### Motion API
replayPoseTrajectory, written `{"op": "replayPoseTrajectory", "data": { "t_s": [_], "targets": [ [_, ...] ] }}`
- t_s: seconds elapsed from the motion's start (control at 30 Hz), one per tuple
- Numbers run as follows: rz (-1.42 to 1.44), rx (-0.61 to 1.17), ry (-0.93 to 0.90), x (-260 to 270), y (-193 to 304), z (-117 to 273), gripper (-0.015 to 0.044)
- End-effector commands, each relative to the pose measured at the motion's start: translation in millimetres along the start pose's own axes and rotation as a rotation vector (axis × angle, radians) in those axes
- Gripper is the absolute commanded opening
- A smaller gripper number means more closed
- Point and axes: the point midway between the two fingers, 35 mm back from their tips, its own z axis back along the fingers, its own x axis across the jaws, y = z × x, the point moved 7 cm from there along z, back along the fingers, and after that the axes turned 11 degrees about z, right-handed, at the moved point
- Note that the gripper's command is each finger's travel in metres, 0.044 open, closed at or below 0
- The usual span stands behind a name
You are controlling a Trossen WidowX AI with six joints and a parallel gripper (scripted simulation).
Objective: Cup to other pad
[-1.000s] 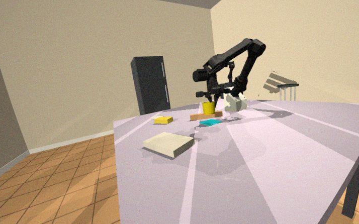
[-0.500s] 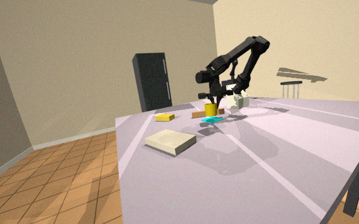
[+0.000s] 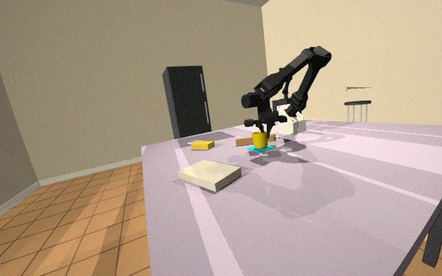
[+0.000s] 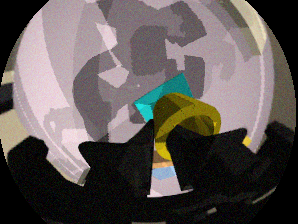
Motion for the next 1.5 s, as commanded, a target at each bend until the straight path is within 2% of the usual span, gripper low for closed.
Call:
{"op": "replayPoseTrajectory", "data": {
  "t_s": [0.0, 0.3, 0.5, 1.47],
  "targets": [
    [0.001, 0.0, 0.001, -0.2, 0.0, 0.5, 0.0],
    [0.001, 0.0, 0.001, -0.2, 0.0, 0.5, 0.0],
    [0.001, 0.0, 0.001, -0.2, 0.0, 0.5, 0.0147],
    [-0.006, 0.001, -0.001, -0.6, 1.8, 34.6, 0.0147]
  ]
}}
